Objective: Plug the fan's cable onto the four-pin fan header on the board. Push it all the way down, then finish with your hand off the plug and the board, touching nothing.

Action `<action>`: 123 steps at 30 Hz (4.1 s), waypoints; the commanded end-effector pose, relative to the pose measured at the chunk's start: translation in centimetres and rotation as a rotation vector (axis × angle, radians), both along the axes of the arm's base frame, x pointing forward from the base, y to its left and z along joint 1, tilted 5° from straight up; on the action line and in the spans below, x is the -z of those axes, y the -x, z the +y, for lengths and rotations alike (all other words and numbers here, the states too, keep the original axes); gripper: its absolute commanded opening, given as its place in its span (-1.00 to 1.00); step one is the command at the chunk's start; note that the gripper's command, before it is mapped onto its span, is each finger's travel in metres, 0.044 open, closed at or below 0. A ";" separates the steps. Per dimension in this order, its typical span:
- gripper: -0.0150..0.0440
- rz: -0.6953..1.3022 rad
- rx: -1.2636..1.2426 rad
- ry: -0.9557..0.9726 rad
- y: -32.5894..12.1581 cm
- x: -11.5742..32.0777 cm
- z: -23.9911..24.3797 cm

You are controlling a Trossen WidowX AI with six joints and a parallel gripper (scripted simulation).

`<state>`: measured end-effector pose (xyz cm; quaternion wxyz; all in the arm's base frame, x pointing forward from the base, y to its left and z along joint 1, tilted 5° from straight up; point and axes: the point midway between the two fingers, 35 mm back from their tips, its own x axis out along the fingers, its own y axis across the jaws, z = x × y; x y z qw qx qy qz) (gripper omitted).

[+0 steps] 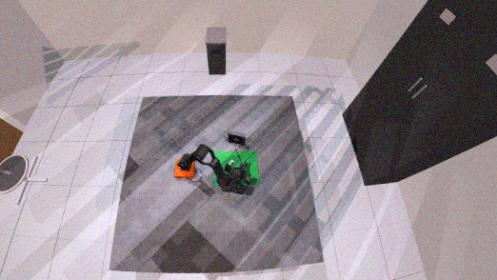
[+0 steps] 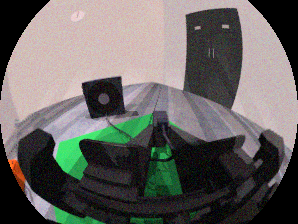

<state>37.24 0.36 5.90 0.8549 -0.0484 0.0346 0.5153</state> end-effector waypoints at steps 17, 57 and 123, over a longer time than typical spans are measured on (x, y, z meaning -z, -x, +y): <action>-0.49 0.006 -0.002 -0.006 0.0 1.7 0.1; -0.49 0.000 -0.003 -0.005 -0.2 3.8 0.2; -0.02 -0.001 -0.004 -0.005 -0.2 3.8 0.2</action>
